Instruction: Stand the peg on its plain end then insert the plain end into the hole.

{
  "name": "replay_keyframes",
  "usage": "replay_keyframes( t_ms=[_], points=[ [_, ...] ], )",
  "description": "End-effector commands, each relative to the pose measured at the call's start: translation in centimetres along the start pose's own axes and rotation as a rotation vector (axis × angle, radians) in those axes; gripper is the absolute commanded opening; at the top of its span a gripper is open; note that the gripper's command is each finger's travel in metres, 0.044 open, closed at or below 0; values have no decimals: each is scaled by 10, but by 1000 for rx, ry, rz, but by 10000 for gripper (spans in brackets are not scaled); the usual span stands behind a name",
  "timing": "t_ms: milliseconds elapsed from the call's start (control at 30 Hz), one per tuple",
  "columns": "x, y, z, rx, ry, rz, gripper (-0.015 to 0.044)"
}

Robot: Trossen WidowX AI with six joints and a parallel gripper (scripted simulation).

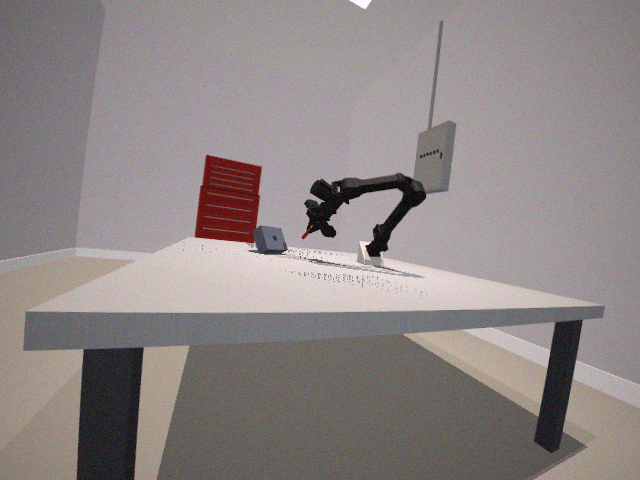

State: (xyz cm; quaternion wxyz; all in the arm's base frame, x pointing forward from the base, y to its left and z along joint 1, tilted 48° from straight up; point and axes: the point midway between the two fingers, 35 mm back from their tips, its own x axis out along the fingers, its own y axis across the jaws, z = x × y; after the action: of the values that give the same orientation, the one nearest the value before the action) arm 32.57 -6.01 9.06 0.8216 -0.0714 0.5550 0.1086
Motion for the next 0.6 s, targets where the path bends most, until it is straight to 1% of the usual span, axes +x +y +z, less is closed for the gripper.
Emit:
replay_keyframes(
  t_ms=[0, 567],
  points=[
    [2, -4, 5, -22, -15, -39, 0],
    [5, -17, 28, -82, -94, -187, 0]
  ],
)
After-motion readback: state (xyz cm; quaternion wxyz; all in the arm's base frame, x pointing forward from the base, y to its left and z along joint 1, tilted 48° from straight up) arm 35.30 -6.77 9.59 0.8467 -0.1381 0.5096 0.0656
